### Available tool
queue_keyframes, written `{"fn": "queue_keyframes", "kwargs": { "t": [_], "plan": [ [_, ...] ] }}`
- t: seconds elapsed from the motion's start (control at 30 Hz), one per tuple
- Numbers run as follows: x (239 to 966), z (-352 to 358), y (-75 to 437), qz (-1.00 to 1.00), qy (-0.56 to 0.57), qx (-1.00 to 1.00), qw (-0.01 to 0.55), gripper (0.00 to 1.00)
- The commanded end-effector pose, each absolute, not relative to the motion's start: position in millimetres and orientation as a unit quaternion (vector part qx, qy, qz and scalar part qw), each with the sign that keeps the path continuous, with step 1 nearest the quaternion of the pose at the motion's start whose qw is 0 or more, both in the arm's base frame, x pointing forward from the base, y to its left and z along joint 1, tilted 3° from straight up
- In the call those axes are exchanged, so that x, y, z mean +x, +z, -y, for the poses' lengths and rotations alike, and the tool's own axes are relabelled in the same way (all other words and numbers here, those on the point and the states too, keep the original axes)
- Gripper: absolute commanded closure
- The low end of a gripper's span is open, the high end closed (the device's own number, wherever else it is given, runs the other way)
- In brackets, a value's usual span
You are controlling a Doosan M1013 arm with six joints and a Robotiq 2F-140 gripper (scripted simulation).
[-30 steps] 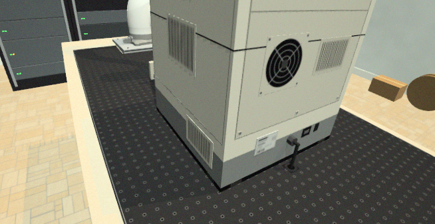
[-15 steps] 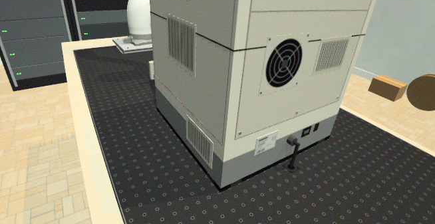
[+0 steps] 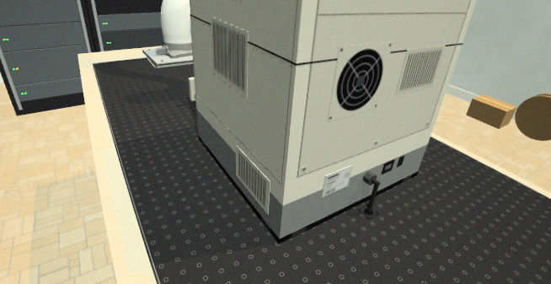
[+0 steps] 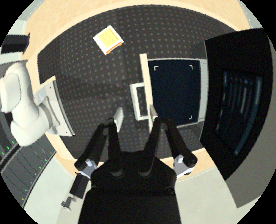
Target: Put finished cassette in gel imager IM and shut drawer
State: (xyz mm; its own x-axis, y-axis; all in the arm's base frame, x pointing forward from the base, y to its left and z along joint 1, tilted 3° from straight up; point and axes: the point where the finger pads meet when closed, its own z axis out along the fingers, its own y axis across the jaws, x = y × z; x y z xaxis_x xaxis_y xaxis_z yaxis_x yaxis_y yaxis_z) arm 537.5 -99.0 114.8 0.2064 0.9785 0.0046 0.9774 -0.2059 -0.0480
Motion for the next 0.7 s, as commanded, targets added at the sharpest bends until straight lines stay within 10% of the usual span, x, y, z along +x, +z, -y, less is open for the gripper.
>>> {"fn": "queue_keyframes", "kwargs": {
  "t": [0.0, 0.67],
  "plan": [
    [544.2, 98.2, 126.7, 0.594, 0.014, -0.804, 0.019, 0.0],
    [565.5, 95.9, 164.7, 0.329, 0.02, -0.944, 0.014, 0.0]
  ]
}}
